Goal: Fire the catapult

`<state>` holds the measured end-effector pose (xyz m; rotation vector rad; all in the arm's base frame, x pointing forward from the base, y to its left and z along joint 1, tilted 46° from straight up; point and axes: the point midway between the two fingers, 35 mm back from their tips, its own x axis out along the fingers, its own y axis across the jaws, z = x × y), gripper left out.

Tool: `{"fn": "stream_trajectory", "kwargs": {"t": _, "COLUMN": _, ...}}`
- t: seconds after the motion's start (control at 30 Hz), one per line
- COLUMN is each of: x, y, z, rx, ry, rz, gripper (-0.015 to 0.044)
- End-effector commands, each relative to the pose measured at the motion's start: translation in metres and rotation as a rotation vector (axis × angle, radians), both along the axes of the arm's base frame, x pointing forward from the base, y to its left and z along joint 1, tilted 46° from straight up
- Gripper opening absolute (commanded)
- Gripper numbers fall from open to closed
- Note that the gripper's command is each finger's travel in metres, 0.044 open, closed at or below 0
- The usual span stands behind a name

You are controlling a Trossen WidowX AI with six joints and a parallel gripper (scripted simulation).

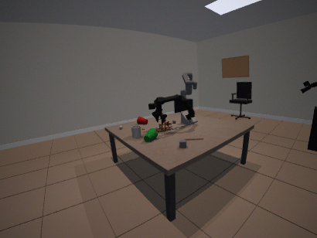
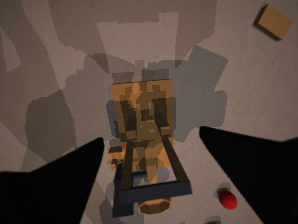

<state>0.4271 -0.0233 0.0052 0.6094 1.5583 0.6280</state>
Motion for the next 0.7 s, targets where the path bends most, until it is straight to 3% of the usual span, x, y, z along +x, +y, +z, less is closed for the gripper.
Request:
{"fn": "stream_trajectory", "kwargs": {"t": 0.0, "x": 0.002, "y": 0.002, "z": 0.0, "rx": -0.001, "ry": -0.018, "rz": -0.01, "gripper": 0.044}}
{"fn": "stream_trajectory", "kwargs": {"t": 0.67, "x": 0.001, "y": 0.025, "z": -0.022, "rx": -0.001, "ry": -0.018, "rz": -0.01, "gripper": 0.044}}
